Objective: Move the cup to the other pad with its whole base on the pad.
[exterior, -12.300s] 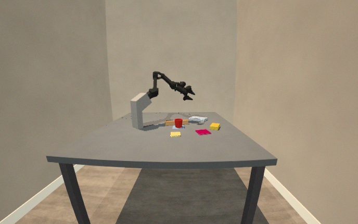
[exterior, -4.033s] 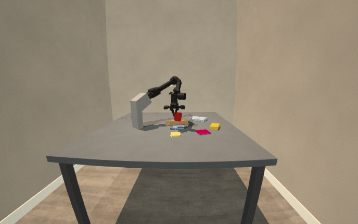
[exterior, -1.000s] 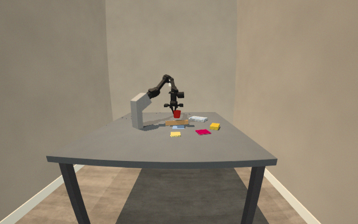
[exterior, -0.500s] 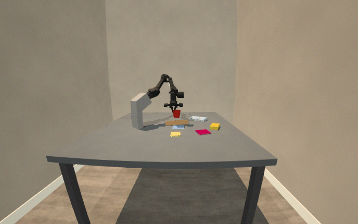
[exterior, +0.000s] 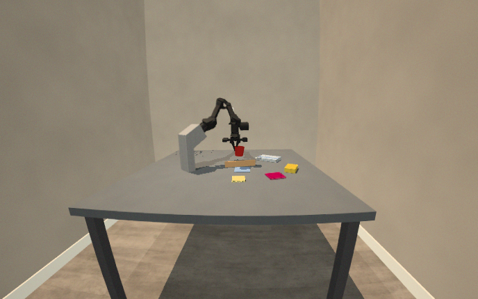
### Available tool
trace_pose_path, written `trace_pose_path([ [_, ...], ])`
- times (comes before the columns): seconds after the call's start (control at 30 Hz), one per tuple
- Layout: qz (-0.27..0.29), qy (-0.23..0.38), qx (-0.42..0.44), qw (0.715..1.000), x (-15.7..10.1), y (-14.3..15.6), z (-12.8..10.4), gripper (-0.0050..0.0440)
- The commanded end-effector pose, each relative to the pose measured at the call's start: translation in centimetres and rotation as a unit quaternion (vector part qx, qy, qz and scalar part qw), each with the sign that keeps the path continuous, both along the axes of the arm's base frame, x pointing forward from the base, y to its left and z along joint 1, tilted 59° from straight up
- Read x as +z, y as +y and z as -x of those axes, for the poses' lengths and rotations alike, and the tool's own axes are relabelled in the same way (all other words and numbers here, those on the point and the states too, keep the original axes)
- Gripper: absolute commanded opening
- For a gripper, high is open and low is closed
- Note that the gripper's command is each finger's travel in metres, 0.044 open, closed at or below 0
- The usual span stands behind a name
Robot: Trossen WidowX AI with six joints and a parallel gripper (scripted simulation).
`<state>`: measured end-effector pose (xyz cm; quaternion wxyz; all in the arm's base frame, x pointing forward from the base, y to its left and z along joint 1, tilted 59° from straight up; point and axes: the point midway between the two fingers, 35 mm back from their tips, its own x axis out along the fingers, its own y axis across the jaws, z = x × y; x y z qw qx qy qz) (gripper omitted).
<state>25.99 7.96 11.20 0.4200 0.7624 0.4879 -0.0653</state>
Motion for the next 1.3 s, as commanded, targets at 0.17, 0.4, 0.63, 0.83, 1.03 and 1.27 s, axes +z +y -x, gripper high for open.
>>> trace_pose_path([
  [0.17, -0.001, 0.004, -0.002, 1.000, 0.5, 0.9, 0.7, 0.0000],
  [0.4, -0.001, 0.004, -0.002, 1.000, 1.1, 1.7, 1.2, 0.0000],
  [0.63, -0.002, 0.003, -0.002, 1.000, 1.6, 2.4, 1.8, 0.0000],
  [0.83, -0.002, 0.003, -0.003, 1.000, 1.9, 2.8, 2.2, 0.0000],
  [1.03, -0.002, 0.003, -0.003, 1.000, 1.5, 3.4, 1.7, 0.0000],
  [1.27, -0.002, 0.003, -0.002, 1.000, 0.9, 4.2, 1.0, 0.0000],
])
